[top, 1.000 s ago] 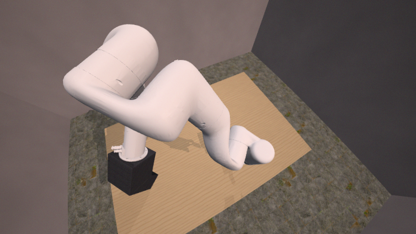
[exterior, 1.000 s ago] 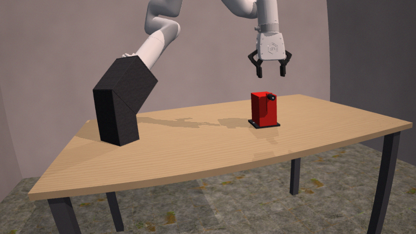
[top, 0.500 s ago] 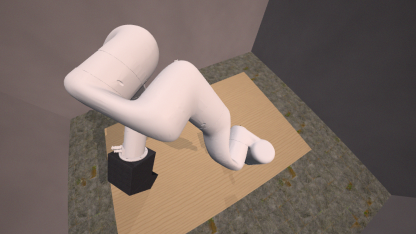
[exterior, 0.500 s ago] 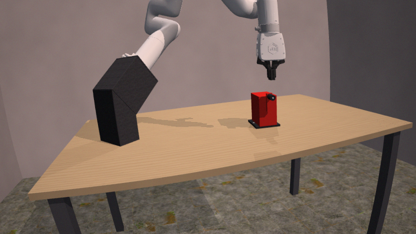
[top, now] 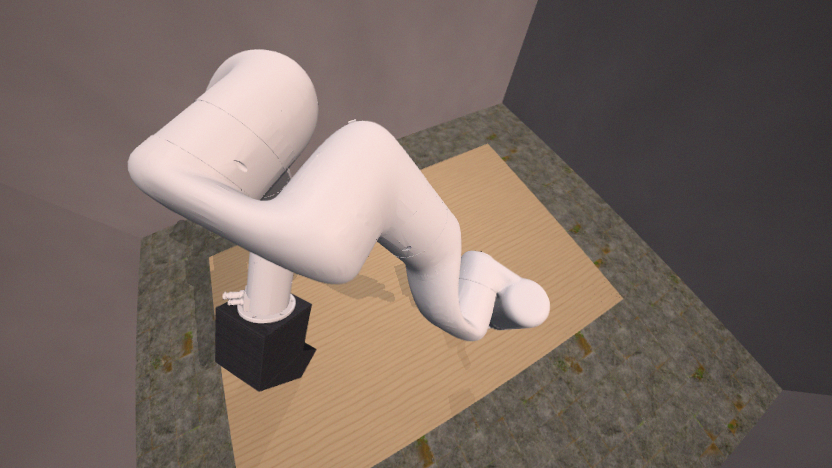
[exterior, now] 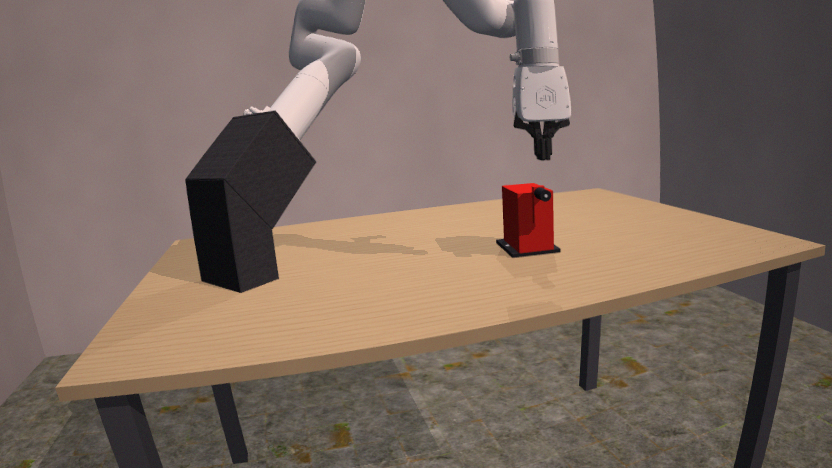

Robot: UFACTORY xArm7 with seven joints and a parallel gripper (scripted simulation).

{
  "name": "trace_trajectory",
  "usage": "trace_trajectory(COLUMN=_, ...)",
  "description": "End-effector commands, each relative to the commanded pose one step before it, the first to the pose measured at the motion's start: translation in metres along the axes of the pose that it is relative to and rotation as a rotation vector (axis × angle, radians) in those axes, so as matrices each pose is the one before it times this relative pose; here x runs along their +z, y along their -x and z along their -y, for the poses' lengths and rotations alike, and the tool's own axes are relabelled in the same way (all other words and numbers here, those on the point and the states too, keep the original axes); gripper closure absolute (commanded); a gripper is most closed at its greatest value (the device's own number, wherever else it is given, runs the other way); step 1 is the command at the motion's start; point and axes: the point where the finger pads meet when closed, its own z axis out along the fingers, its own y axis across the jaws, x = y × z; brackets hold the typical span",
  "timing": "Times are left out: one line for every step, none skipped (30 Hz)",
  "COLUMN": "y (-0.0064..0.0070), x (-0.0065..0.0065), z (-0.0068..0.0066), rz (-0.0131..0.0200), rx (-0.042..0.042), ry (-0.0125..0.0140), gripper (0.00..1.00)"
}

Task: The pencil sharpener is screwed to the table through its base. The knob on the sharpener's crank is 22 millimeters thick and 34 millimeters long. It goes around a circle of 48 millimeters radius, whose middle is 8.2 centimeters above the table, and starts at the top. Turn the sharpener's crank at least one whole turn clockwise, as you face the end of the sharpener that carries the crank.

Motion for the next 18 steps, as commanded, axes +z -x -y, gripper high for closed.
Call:
trace_trajectory(y=0.00133, x=-0.00156, z=-0.00085, rz=0.00318, rx=0.00060, ry=0.00275, gripper=1.00)
trace_trajectory(y=0.00000, x=0.00000, z=0.00000, rz=0.00000, rx=0.00000, ry=0.00000, gripper=1.00)
trace_trajectory(y=0.00000, x=0.00000, z=0.00000, rz=0.00000, rx=0.00000, ry=0.00000, gripper=1.00)
trace_trajectory(y=0.00000, x=0.00000, z=0.00000, rz=0.00000, rx=0.00018, ry=0.00000, gripper=1.00)
trace_trajectory(y=0.00000, x=0.00000, z=0.00000, rz=0.00000, rx=0.00120, ry=0.00000, gripper=1.00)
trace_trajectory(y=0.00001, x=0.00000, z=0.00001, rz=0.00000, rx=0.00314, ry=0.00000, gripper=1.00)
trace_trajectory(y=0.00001, x=0.00000, z=0.00002, rz=0.00000, rx=0.00590, ry=0.00001, gripper=1.00)
trace_trajectory(y=0.00002, x=-0.00001, z=0.00002, rz=0.00000, rx=0.00938, ry=0.00002, gripper=1.00)
trace_trajectory(y=0.00004, x=-0.00001, z=0.00003, rz=0.00001, rx=0.01348, ry=0.00004, gripper=1.00)
trace_trajectory(y=0.00005, x=-0.00002, z=0.00004, rz=0.00002, rx=0.01811, ry=0.00007, gripper=1.00)
trace_trajectory(y=0.00007, x=-0.00004, z=0.00004, rz=0.00005, rx=0.02317, ry=0.00012, gripper=1.00)
trace_trajectory(y=0.00009, x=-0.00006, z=0.00003, rz=0.00010, rx=0.02858, ry=0.00021, gripper=1.00)
trace_trajectory(y=0.00000, x=0.00000, z=0.00000, rz=0.00000, rx=0.00000, ry=0.00000, gripper=1.00)
trace_trajectory(y=0.00000, x=0.00000, z=0.00000, rz=0.00000, rx=0.00000, ry=0.00000, gripper=1.00)
trace_trajectory(y=0.00011, x=-0.00009, z=0.00002, rz=0.00016, rx=0.03425, ry=0.00033, gripper=1.00)
trace_trajectory(y=0.00003, x=-0.00001, z=0.00003, rz=0.00000, rx=0.03985, ry=0.00001, gripper=1.00)
trace_trajectory(y=-0.00001, x=0.00002, z=0.00002, rz=-0.00003, rx=0.04566, ry=-0.00007, gripper=1.00)
trace_trajectory(y=-0.00002, x=-0.00002, z=-0.00002, rz=0.00005, rx=0.05161, ry=0.00012, gripper=1.00)
